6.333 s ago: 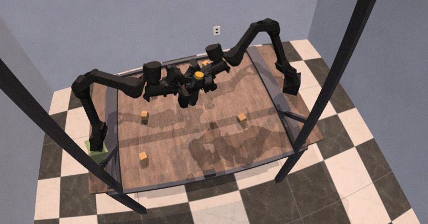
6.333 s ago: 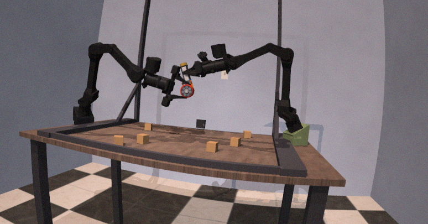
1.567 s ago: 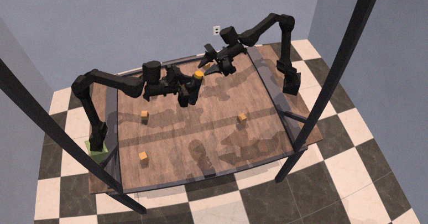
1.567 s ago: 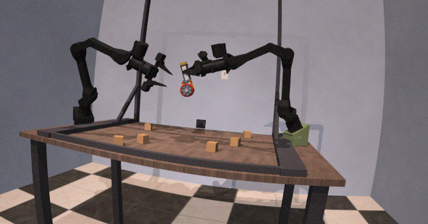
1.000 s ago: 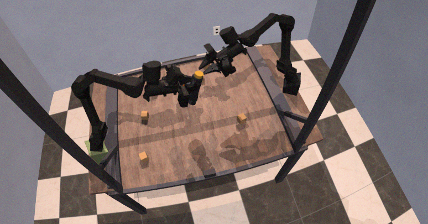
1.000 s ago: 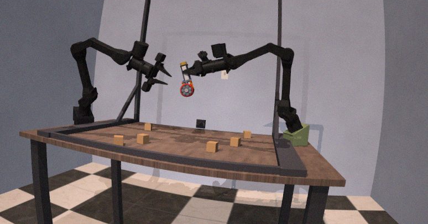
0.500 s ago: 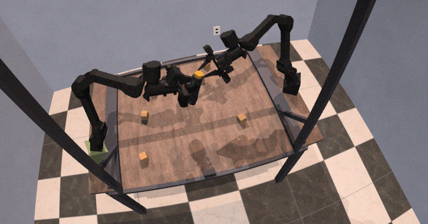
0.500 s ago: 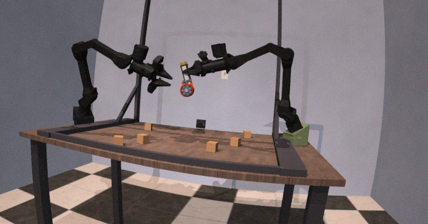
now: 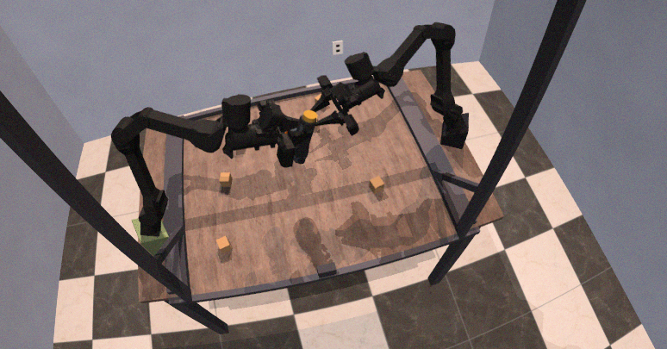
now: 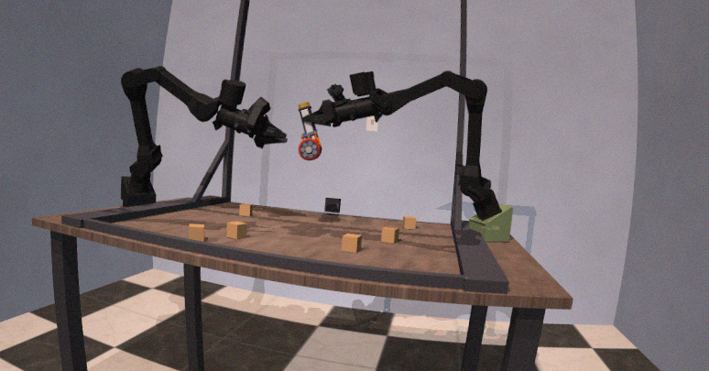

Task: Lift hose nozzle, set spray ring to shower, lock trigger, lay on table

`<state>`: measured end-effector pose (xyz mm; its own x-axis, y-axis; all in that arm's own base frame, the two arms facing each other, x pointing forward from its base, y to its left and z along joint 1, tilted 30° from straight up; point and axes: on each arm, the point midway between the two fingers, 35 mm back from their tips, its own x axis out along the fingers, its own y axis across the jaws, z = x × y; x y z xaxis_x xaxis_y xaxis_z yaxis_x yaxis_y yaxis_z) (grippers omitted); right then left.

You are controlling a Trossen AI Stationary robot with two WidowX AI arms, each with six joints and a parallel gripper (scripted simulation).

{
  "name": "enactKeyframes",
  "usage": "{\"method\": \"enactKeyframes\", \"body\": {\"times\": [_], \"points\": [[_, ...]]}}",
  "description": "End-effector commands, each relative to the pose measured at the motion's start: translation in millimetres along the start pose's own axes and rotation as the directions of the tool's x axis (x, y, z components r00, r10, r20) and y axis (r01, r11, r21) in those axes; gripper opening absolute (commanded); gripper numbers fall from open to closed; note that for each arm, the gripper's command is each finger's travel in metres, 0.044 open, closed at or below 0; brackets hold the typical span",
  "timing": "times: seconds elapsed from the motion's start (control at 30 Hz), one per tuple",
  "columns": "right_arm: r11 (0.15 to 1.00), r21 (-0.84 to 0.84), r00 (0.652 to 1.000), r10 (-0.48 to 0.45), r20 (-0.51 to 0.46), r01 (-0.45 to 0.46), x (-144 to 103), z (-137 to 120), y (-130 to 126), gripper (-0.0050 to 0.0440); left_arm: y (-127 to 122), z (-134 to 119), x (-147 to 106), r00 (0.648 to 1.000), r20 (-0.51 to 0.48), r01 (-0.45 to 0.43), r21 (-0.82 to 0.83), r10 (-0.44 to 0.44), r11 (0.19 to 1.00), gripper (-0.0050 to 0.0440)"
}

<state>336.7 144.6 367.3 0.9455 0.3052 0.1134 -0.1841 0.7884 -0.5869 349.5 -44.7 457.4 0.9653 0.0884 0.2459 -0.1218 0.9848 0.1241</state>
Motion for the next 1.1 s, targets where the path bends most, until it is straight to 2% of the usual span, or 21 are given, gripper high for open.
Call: {"method": "enactKeyframes", "body": {"times": [0.0,0.03,0.23,0.53,0.6,0.8,1.07], "points": [[0.993,0.115,1.0,-0.005,0.026,0.002,0.0,2.9,0.7,0.0173,4.1,15.1,-4.5,0.999,0.038,-0.004,-0.007,0.004,1.0,0.017],[0.993,0.115,1.0,-0.005,0.026,0.002,0.0,2.9,0.7,0.0173,4.1,15.1,-4.5,0.999,0.038,-0.004,-0.007,0.004,1.0,0.017],[0.928,0.372,0.999,-0.012,0.049,-0.007,2.0,1.3,4.6,0.0173,4.1,15.1,-4.5,0.999,0.038,-0.004,-0.007,0.004,1.0,0.017],[0.709,0.704,0.996,-0.024,0.086,-0.043,4.2,-0.8,10.4,0.0173,4.1,15.1,-4.5,0.999,0.038,-0.004,-0.007,0.004,1.0,0.017],[0.709,0.704,0.996,-0.024,0.086,-0.043,4.2,-0.8,10.4,0.0173,4.1,15.1,-4.5,0.999,0.038,-0.004,-0.007,0.004,1.0,0.017],[0.498,0.864,0.994,-0.032,0.108,-0.078,4.9,-2.5,14.0,0.0173,4.1,15.1,-4.5,0.999,0.038,-0.004,-0.007,0.004,1.0,0.017],[0.165,0.977,0.989,-0.043,0.141,-0.132,5.2,-4.4,18.9,0.0173,4.1,15.1,-4.5,0.999,0.038,-0.004,-0.007,0.004,1.0,0.017]]}}
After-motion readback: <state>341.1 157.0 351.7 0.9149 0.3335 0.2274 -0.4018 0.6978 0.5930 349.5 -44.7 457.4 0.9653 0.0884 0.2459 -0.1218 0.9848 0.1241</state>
